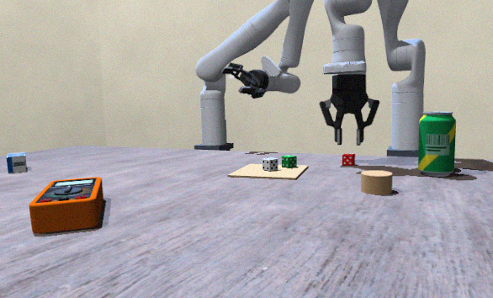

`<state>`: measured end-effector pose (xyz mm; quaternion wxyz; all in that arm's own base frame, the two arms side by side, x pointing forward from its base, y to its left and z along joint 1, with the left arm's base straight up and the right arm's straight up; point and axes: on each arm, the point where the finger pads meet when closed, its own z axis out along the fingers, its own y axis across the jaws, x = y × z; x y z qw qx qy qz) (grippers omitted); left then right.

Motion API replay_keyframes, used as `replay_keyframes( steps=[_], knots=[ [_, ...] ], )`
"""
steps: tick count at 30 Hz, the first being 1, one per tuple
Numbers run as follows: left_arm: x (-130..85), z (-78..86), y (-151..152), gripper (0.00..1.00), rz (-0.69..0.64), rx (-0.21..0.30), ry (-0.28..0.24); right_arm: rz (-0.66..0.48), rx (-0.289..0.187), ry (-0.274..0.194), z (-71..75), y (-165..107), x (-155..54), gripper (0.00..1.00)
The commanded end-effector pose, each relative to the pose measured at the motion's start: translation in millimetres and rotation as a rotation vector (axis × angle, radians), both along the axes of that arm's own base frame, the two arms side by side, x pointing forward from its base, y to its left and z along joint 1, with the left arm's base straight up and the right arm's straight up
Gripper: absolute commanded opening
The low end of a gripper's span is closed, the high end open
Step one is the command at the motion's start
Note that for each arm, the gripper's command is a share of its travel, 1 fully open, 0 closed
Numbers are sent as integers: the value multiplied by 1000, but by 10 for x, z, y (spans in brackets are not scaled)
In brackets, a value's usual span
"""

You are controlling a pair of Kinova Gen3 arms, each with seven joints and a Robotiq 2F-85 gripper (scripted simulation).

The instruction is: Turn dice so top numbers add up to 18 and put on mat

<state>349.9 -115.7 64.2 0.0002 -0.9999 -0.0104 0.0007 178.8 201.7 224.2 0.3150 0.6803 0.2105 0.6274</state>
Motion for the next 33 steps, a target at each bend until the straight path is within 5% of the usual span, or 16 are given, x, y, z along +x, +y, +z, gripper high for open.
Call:
replay_keyframes(
  steps=[1,33],
  knots=[
    [4,-38,-3,466,0,0,-1,0,1,0,5,0,0,1000],
    [3,-125,-5,466,0,0,-1,0,1,0,5,0,0,1000]
  ],
)
